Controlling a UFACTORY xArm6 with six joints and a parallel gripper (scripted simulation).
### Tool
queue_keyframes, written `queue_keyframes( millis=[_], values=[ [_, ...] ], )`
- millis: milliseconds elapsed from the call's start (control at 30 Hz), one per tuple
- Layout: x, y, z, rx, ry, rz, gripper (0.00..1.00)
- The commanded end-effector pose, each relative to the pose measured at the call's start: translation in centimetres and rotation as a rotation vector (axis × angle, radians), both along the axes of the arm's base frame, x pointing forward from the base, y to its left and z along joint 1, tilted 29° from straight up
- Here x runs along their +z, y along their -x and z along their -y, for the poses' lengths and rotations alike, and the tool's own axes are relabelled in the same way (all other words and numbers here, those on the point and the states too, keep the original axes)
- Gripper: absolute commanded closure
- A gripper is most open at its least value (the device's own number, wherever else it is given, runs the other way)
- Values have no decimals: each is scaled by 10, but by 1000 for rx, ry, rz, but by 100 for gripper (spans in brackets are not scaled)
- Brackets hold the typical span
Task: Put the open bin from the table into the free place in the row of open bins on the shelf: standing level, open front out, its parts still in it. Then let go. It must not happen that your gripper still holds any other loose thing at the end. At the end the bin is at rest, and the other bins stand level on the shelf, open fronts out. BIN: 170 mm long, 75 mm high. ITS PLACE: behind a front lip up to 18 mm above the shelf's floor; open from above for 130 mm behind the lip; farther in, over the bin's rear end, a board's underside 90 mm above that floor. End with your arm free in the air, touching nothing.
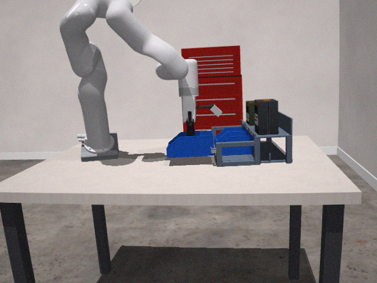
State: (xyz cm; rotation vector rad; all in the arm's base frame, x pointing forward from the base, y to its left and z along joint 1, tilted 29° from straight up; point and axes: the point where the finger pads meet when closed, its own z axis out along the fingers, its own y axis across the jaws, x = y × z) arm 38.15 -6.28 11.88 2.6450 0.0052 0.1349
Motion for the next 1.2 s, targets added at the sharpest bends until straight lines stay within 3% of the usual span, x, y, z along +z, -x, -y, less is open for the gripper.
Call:
queue_keyframes(
  millis=[0,1167],
  values=[
    [1,-1,0,1,0,4,100],
    [-16,9,9,1,0,4,100]
  ],
)
